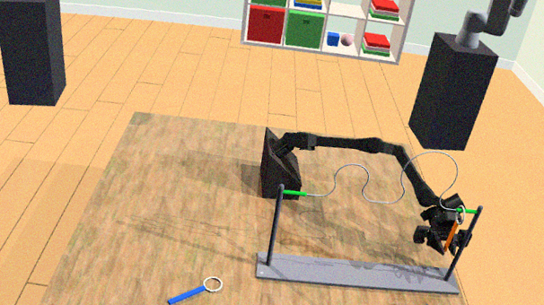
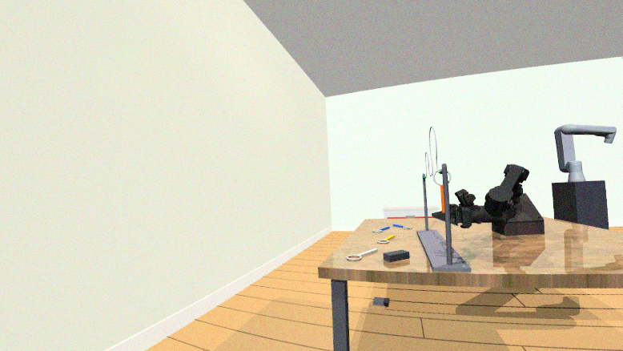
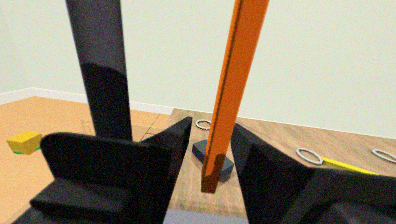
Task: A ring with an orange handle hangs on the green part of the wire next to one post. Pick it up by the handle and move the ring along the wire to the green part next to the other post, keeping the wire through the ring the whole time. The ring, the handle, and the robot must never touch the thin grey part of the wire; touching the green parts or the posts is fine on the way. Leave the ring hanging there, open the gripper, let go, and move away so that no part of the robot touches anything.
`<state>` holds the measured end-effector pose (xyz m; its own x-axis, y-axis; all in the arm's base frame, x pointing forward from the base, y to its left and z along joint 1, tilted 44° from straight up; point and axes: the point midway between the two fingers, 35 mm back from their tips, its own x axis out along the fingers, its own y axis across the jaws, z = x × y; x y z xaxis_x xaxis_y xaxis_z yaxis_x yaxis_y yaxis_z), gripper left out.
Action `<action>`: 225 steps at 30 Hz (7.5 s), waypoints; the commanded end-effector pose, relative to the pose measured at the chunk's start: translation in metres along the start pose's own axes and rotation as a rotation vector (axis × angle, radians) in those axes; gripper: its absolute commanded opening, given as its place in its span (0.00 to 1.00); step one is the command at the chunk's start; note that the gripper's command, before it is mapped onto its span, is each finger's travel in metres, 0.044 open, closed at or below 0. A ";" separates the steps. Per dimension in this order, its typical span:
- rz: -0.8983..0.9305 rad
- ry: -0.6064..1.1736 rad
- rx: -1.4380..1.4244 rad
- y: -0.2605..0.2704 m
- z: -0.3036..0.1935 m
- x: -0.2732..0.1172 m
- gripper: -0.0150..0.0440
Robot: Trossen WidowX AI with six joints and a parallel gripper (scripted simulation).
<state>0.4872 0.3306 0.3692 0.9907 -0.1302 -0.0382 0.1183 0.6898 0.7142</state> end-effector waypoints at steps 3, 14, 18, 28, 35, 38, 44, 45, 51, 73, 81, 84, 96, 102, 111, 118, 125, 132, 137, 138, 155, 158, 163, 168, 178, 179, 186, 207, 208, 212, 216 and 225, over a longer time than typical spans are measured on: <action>0.005 0.002 0.000 0.002 0.001 0.000 0.53; 0.005 0.002 0.000 0.002 0.001 0.000 0.53; 0.001 -0.001 0.002 0.001 0.001 0.000 0.44; 0.001 -0.001 0.002 0.001 0.001 0.000 0.00; 0.001 -0.001 0.002 0.001 0.003 0.000 0.00; 0.001 -0.001 0.001 0.000 0.011 0.000 0.00; 0.001 -0.002 0.000 -0.001 0.018 0.000 0.00; 0.001 -0.002 0.000 -0.001 0.018 0.000 0.00; 0.001 -0.002 0.000 -0.001 0.018 0.000 0.00; 0.001 -0.002 0.000 -0.001 0.018 0.000 0.00; 0.001 0.031 -0.001 -0.003 0.018 -0.004 0.00; 0.001 0.086 -0.001 -0.006 0.019 -0.011 0.00; -0.001 0.295 -0.005 -0.018 0.023 -0.037 0.00; -0.005 0.417 -0.013 -0.026 0.027 -0.052 0.00; -0.016 0.522 -0.046 -0.039 0.033 -0.064 0.00; -0.032 0.521 -0.100 -0.052 0.032 -0.064 0.00; -0.057 0.519 -0.191 -0.069 0.034 -0.064 0.00; -0.091 0.514 -0.316 -0.090 0.039 -0.064 0.00; -0.119 0.509 -0.423 -0.106 0.045 -0.064 0.00; -0.125 0.508 -0.446 -0.110 0.046 -0.064 0.00; -0.206 0.486 -0.757 -0.150 0.073 -0.063 0.00; -0.218 0.482 -0.801 -0.155 0.078 -0.063 0.00; -0.234 0.476 -0.866 -0.161 0.086 -0.063 0.00; -0.251 0.470 -0.932 -0.168 0.094 -0.063 0.00; -0.278 0.459 -1.037 -0.177 0.107 -0.063 0.00; -0.280 0.458 -1.047 -0.177 0.109 -0.063 0.00; -0.294 0.451 -1.105 -0.181 0.117 -0.063 0.00; -0.332 0.433 -1.267 -0.190 0.140 -0.063 0.00; -0.334 0.432 -1.274 -0.191 0.142 -0.063 0.00; -0.341 0.429 -1.303 -0.192 0.146 -0.063 0.00; -0.347 0.426 -1.332 -0.193 0.151 -0.063 0.00; -0.360 0.419 -1.389 -0.194 0.159 -0.063 0.00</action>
<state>0.3936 0.0976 0.3376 0.8120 -0.3791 -0.4437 0.0714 0.8190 -0.5693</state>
